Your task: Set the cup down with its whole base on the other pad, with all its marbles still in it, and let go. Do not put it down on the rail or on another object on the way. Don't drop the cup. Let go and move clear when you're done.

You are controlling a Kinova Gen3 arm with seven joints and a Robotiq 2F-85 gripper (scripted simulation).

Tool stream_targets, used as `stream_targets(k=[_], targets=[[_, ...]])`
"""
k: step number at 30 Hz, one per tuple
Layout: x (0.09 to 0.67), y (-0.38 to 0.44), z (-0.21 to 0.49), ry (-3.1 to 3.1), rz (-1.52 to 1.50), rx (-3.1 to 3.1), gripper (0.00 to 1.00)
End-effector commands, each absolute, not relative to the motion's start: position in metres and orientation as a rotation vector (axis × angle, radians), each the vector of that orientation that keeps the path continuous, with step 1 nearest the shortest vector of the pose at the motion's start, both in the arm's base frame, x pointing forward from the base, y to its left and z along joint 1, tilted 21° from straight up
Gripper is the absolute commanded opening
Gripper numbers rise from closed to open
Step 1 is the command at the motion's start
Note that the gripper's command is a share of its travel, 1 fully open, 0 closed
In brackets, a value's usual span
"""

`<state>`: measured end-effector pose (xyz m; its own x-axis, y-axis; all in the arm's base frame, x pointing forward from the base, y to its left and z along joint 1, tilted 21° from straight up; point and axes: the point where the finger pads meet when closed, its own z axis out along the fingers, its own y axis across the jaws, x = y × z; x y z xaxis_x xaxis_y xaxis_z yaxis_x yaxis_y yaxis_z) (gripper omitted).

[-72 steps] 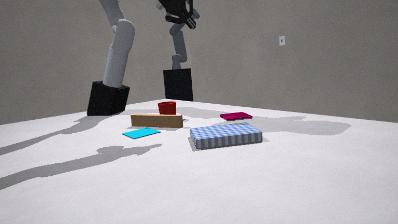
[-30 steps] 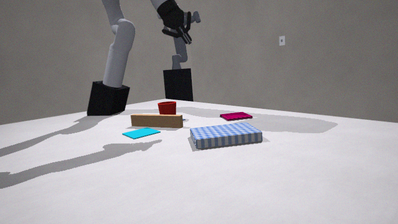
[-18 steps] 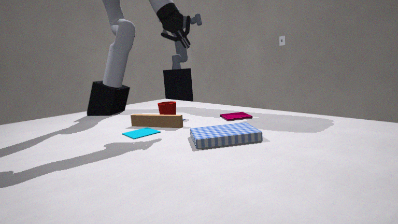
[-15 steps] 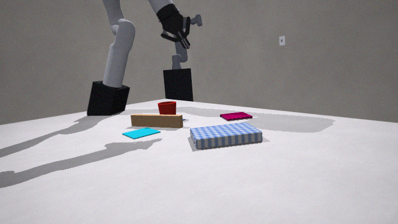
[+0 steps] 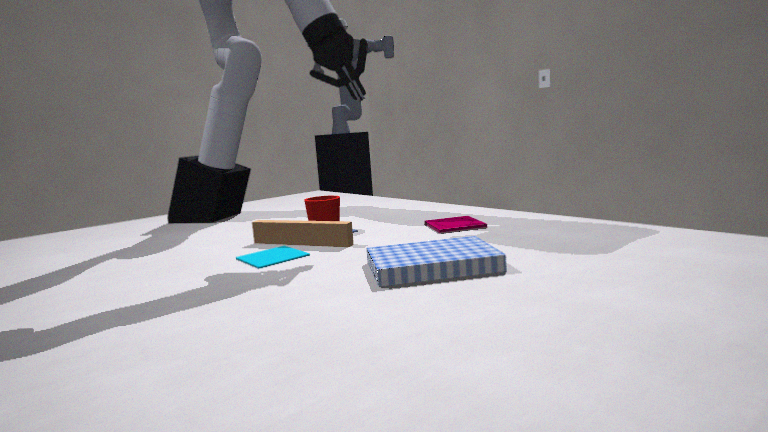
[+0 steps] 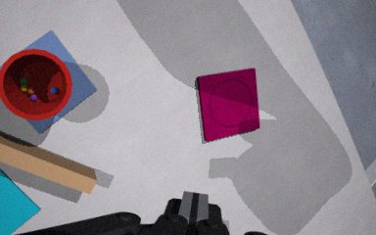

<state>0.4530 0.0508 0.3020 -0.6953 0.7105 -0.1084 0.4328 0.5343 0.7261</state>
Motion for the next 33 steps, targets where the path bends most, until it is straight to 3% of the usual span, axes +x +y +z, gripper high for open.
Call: stream_targets(k=[1, 33], targets=[[0.453, 0.054, 0.301, 2.384, 0.973, 0.944, 0.0], [0.45, 0.054, 0.27, 2.421, 0.922, 1.051, 0.0]])
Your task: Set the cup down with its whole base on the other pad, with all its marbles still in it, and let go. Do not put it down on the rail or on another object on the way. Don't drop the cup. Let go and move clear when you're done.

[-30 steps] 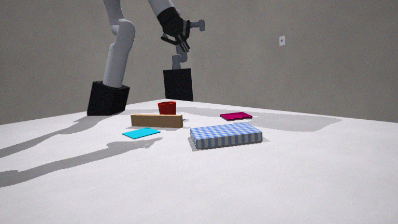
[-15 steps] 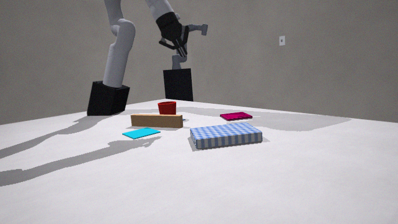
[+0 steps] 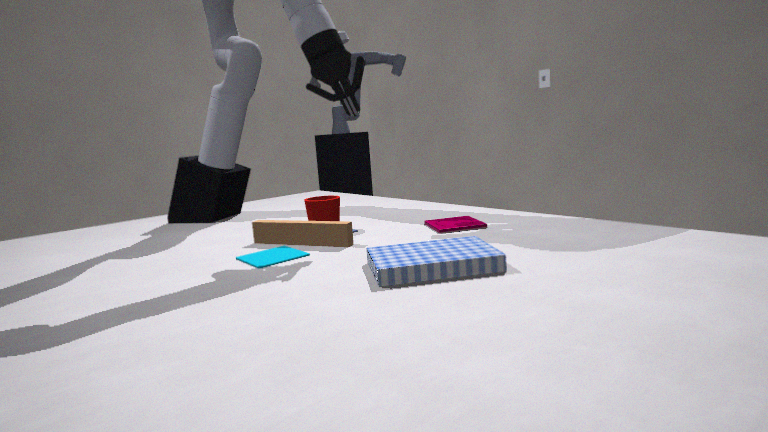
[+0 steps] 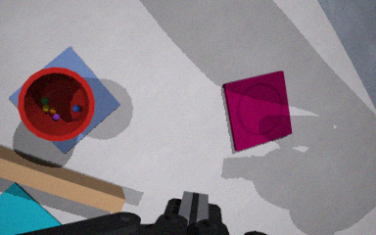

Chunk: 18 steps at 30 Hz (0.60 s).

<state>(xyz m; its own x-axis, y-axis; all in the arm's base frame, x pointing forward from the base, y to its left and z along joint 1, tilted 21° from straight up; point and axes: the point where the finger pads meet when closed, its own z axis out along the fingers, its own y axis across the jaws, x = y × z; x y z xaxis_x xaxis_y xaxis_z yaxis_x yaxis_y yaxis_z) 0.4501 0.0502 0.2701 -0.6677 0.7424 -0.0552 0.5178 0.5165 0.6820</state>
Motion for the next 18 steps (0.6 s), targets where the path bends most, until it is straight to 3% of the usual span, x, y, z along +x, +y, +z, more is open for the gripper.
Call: stream_targets(k=[1, 18], targets=[[0.45, 0.054, 0.27, 2.421, 0.922, 1.051, 0.0], [0.447, 0.054, 0.251, 2.441, 0.887, 1.116, 0.0]])
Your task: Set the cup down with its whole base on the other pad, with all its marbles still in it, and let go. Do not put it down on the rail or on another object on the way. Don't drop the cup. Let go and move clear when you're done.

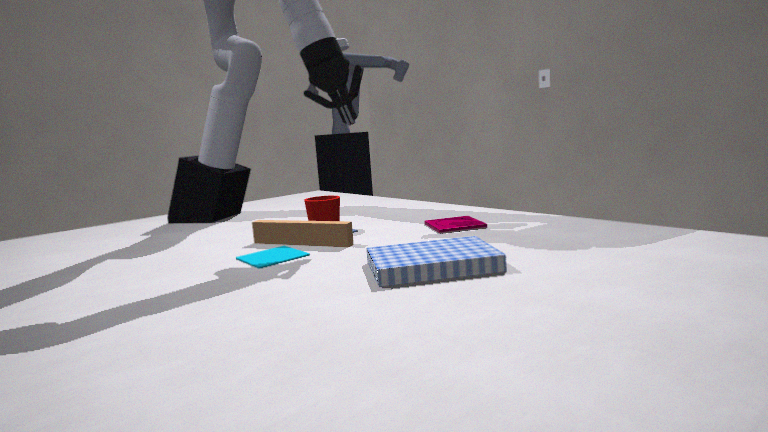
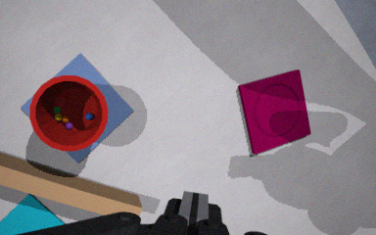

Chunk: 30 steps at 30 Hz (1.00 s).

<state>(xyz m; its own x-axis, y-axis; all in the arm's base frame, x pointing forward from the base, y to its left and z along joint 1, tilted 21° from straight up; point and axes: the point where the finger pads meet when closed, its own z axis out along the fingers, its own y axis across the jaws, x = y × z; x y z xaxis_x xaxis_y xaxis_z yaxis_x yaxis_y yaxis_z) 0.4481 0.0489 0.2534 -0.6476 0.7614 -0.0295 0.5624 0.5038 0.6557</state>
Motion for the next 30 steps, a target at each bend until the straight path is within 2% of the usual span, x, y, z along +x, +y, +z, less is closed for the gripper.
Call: stream_targets(k=[1, 30], targets=[[0.447, 0.054, 0.251, 2.441, 0.887, 1.116, 0.0], [0.444, 0.054, 0.233, 2.457, 0.85, 1.176, 0.0]])
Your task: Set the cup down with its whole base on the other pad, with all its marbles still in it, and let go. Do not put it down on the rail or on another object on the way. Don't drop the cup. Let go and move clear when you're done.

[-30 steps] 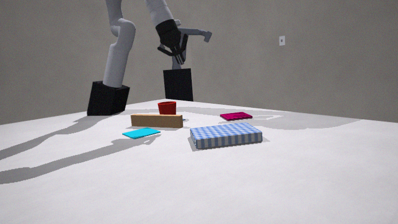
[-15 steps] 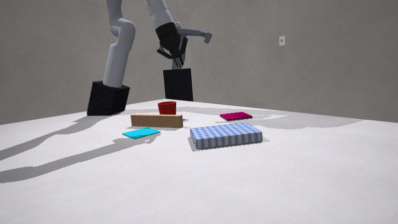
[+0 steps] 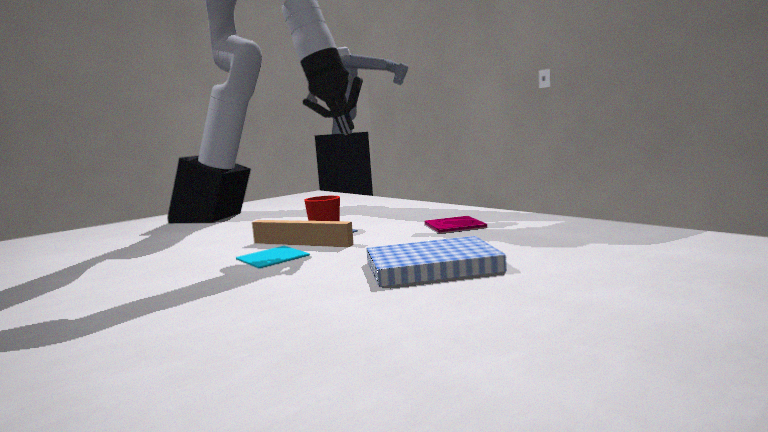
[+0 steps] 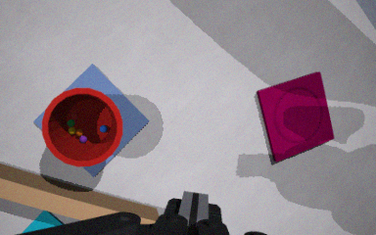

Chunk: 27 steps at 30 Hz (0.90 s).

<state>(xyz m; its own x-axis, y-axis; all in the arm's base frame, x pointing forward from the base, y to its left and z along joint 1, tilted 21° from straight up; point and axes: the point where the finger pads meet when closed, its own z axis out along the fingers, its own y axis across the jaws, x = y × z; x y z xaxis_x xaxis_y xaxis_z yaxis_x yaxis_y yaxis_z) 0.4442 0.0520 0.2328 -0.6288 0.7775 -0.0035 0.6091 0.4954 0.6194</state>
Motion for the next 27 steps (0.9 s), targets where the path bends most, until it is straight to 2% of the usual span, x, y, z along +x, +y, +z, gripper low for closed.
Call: stream_targets(k=[1, 27], targets=[[0.444, 0.054, 0.233, 2.457, 0.85, 1.176, 0.0], [0.439, 0.053, 0.209, 2.475, 0.795, 1.256, 0.0]])
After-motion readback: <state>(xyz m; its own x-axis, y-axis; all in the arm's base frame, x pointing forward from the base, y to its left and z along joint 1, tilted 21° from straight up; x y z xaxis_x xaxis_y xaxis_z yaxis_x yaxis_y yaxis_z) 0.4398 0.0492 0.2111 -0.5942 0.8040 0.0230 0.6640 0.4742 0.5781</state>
